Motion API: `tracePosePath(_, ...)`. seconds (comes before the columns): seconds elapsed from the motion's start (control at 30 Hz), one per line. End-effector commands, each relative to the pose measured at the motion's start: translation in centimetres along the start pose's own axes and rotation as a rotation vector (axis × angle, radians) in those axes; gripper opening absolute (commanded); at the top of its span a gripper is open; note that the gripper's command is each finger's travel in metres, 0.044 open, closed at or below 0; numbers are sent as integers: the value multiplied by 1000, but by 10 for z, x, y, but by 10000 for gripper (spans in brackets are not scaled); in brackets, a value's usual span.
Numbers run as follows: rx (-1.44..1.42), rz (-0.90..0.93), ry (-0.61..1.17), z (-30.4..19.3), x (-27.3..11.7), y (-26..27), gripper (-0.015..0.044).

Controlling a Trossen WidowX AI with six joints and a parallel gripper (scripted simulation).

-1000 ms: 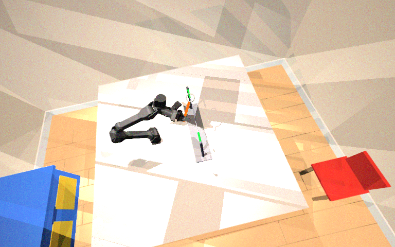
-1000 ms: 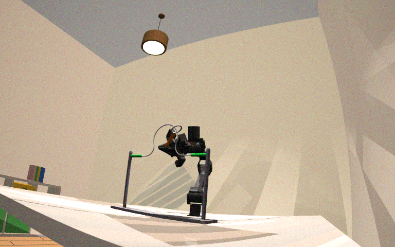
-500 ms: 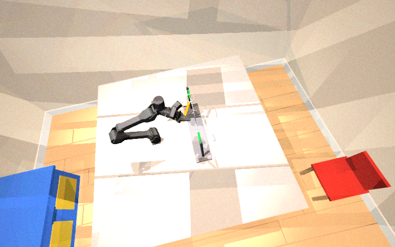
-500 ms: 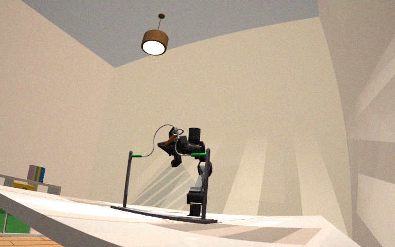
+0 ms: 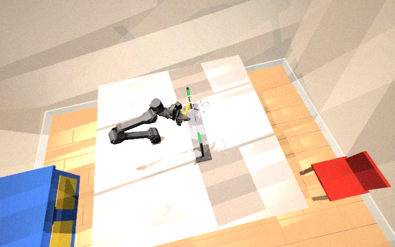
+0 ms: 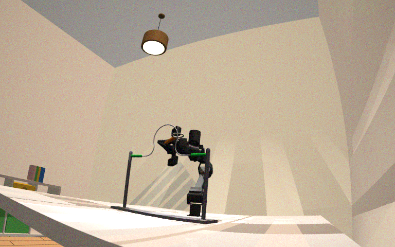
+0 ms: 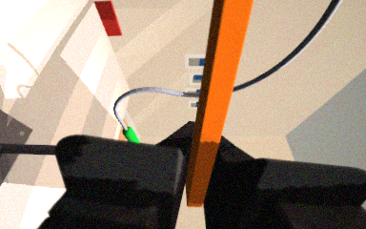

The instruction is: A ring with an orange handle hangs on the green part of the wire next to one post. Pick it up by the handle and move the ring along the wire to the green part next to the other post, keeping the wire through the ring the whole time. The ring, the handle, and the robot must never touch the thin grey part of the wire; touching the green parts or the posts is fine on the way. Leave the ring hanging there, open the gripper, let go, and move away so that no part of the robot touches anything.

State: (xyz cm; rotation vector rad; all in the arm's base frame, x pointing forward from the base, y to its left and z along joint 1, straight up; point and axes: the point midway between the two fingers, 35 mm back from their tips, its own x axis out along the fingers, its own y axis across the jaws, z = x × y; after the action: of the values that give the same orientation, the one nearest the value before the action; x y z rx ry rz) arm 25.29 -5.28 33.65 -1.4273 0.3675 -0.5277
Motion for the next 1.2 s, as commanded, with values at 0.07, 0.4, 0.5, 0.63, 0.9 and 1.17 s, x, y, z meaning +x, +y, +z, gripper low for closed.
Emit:
tracePosePath(0.07, -84, -48, -11, 0, 0, -2, -150)
tracePosePath(0.4, -190, -118, -25, 0, 1, -6, -150)
tracePosePath(0.5, -214, -133, -28, 0, 1, -6, -150)
tracePosePath(0.63, -234, -146, -30, -1, 1, -4, -150)
tracePosePath(0.9, -223, -139, -28, -4, 2, 5, -150)
tracePosePath(1.17, -150, -92, -19, -8, 3, 21, -150)
